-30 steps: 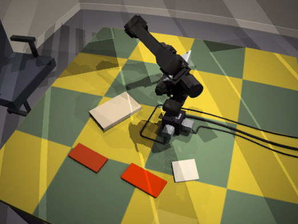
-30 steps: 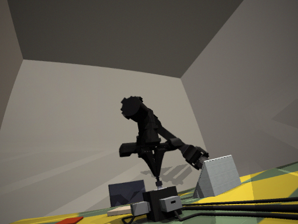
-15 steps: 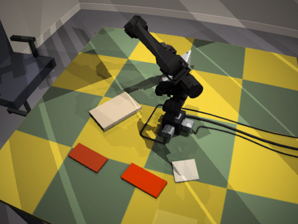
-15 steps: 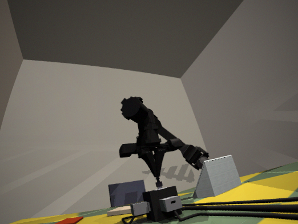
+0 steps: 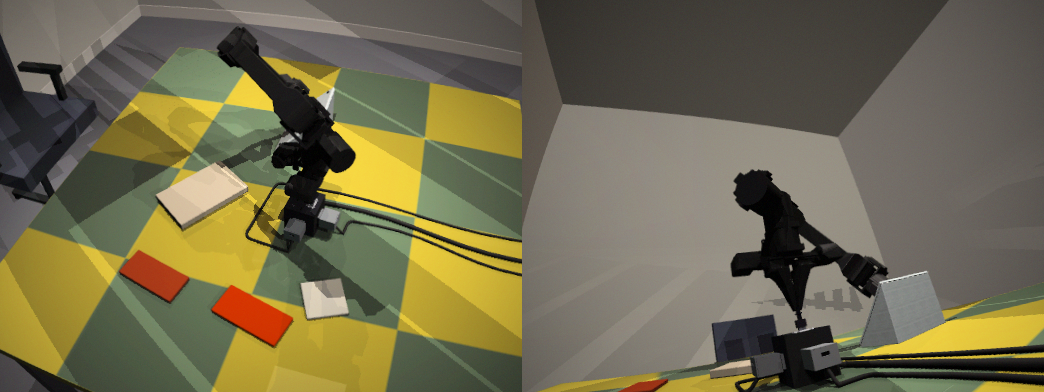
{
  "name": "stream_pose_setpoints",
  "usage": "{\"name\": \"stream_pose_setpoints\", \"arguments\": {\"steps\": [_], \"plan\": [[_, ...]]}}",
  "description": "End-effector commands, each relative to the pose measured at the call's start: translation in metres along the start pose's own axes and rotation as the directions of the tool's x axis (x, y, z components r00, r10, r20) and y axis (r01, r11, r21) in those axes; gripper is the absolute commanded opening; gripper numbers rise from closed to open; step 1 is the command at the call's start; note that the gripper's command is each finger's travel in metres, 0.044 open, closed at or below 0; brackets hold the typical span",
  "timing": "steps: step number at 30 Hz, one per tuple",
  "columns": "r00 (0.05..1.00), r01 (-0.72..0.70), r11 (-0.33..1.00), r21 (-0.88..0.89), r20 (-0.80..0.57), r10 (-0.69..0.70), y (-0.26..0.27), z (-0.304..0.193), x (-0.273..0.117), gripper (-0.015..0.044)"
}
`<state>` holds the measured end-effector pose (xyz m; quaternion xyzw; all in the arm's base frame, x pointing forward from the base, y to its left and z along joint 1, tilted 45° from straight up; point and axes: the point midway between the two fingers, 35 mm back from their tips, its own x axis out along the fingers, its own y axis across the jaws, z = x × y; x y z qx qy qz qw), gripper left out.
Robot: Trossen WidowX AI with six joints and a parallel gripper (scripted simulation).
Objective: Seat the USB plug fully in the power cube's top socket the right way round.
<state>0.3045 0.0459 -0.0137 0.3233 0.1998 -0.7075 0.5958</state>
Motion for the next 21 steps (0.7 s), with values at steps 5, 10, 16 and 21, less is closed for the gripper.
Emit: {"name": "stream_pose_setpoints", "arguments": {"steps": [5, 10, 16, 21], "plan": [[1.000, -0.001, 1.000, -0.006, 0.006, 0.001, -0.0006, 0.0005, 0.0023, 0.0000], [1.000, -0.001, 1.000, -0.006, 0.006, 0.001, -0.0006, 0.0005, 0.0029, 0.0000], [1.000, -0.001, 1.000, -0.006, 0.006, 0.001, -0.0006, 0.0005, 0.0036, 0.0000], [1.000, -0.001, 1.000, -0.006, 0.006, 0.001, -0.0006, 0.0005, 0.0042, 0.0000]]}}
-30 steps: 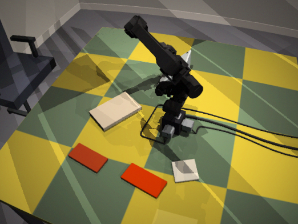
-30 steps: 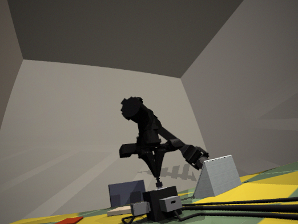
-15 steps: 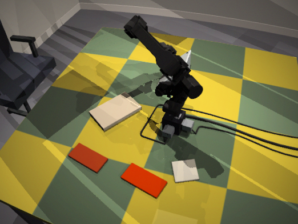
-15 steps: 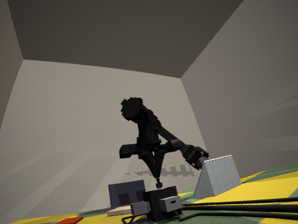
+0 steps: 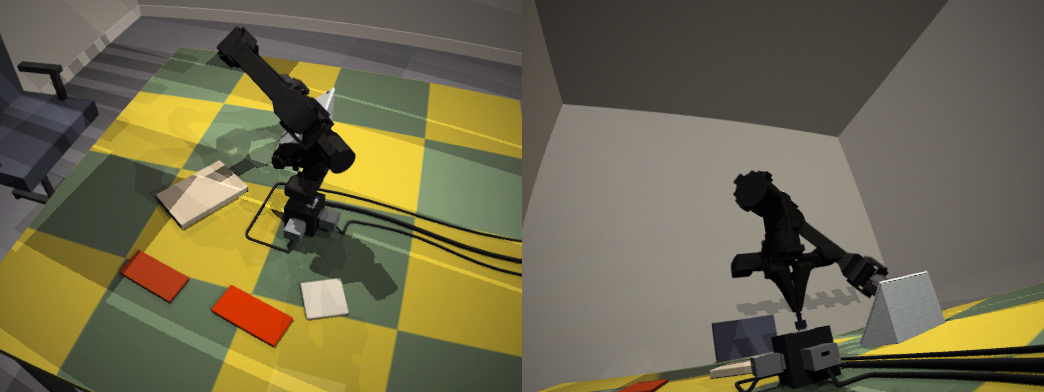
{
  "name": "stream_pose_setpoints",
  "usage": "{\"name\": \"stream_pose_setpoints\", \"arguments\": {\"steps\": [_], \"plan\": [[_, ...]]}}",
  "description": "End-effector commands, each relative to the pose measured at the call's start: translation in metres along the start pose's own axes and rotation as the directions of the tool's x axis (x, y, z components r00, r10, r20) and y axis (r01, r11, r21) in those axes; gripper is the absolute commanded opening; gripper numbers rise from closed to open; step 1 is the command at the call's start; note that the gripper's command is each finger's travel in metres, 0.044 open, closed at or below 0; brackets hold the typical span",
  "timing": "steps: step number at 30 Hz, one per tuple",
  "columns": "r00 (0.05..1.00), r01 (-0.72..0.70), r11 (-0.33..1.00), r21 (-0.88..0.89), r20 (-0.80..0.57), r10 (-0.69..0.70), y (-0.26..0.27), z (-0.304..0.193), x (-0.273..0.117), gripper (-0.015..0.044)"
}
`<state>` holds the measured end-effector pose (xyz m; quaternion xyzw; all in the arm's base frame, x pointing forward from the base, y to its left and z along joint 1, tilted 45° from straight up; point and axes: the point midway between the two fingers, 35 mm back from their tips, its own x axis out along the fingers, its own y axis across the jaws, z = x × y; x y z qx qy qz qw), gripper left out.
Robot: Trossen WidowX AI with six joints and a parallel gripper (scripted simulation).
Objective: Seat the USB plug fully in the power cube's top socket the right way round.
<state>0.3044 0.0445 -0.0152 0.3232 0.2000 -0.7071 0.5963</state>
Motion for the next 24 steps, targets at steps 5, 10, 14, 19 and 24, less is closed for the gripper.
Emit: {"name": "stream_pose_setpoints", "arguments": {"steps": [5, 10, 14, 19, 24], "plan": [[1.000, 0.000, 1.000, -0.005, 0.006, 0.000, -0.0006, 0.0006, 0.0028, 0.0000], [1.000, 0.000, 1.000, -0.005, 0.006, 0.000, -0.0006, 0.0006, 0.0034, 0.0000], [1.000, 0.000, 1.000, -0.005, 0.006, 0.000, -0.0006, 0.0005, 0.0039, 0.0000], [1.000, 0.000, 1.000, -0.005, 0.006, 0.000, -0.0006, 0.0005, 0.0045, 0.0000], [1.000, 0.000, 1.000, -0.005, 0.006, 0.000, -0.0006, 0.0005, 0.0051, 0.0000]]}}
